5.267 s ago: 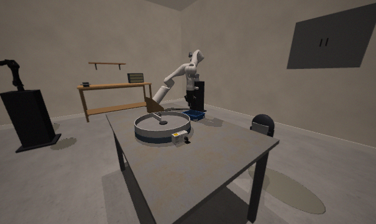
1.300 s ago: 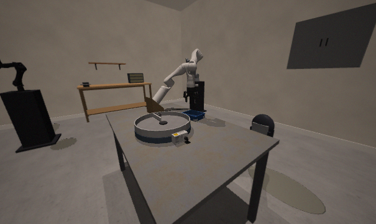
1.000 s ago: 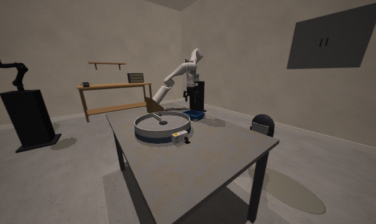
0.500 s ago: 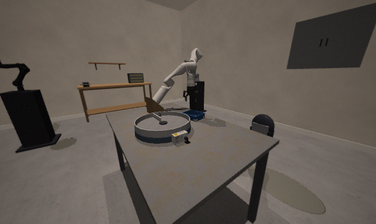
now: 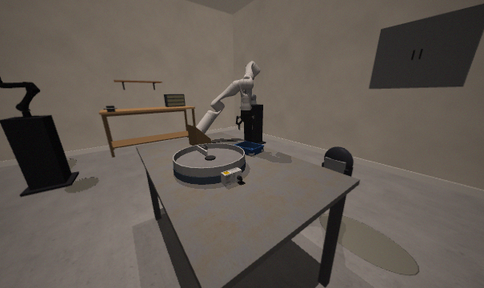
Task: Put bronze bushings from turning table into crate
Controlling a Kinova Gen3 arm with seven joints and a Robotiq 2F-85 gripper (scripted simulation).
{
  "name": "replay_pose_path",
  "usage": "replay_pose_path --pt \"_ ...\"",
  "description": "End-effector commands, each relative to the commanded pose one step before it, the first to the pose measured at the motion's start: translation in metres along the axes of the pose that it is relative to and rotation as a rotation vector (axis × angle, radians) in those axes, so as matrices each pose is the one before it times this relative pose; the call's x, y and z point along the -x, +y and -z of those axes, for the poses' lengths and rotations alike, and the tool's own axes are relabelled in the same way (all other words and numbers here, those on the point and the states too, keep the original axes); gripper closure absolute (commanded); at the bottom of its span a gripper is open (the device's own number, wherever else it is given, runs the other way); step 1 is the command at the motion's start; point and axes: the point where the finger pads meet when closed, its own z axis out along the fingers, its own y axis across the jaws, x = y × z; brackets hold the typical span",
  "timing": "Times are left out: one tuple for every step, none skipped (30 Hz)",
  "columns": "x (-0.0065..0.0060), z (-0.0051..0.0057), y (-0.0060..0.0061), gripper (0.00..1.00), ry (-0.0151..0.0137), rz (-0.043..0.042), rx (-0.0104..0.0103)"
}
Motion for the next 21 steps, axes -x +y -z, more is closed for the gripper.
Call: replay_pose_path --pt "0.00089 0.00167 0.00010 0.00 -0.00368 -0.00066 0.00222" --pt "0.00000 0.00000 0.00000 0.00 0.00000 0.00000 0.00000" --pt "0.00000 0.00000 0.00000 0.00 0.00000 0.00000 0.00000" --pt "0.00000 0.00000 0.00000 0.00 0.00000 0.00000 0.00000" --pt "0.00000 0.00000 0.00000 0.00 0.00000 0.00000 0.00000" --pt "0.00000 0.00000 0.00000 0.00 0.00000 0.00000 0.00000" --pt "0.00000 0.00000 0.00000 0.00 0.00000 0.00000 0.00000" --pt "-0.00039 0.00096 0.00020 0.00 0.00007 0.04364 -0.00006" --pt "-0.00038 0.00102 0.00024 0.00 -0.00003 0.04367 0.00002" --pt "-0.00037 0.00102 0.00026 0.00 -0.00003 0.04367 0.00002" --pt "-0.00036 0.00102 0.00028 0.00 -0.00003 0.04367 0.00002" --pt "-0.00035 0.00102 0.00029 0.00 -0.00003 0.04367 0.00002" --pt "0.00000 0.00000 0.00000 0.00 0.00000 0.00000 0.00000" --pt "0.00000 0.00000 0.00000 0.00 0.00000 0.00000 0.00000" --pt "0.00000 0.00000 0.00000 0.00 0.00000 0.00000 0.00000" --pt "0.00000 0.00000 0.00000 0.00 0.00000 0.00000 0.00000" --pt "0.00000 0.00000 0.00000 0.00 0.00000 0.00000 0.00000" --pt "0.00000 0.00000 0.00000 0.00 0.00000 0.00000 0.00000" --pt "0.00000 0.00000 0.00000 0.00 0.00000 0.00000 0.00000" --pt "0.00000 0.00000 0.00000 0.00 0.00000 0.00000 0.00000" --pt "0.00000 0.00000 0.00000 0.00 0.00000 0.00000 0.00000"
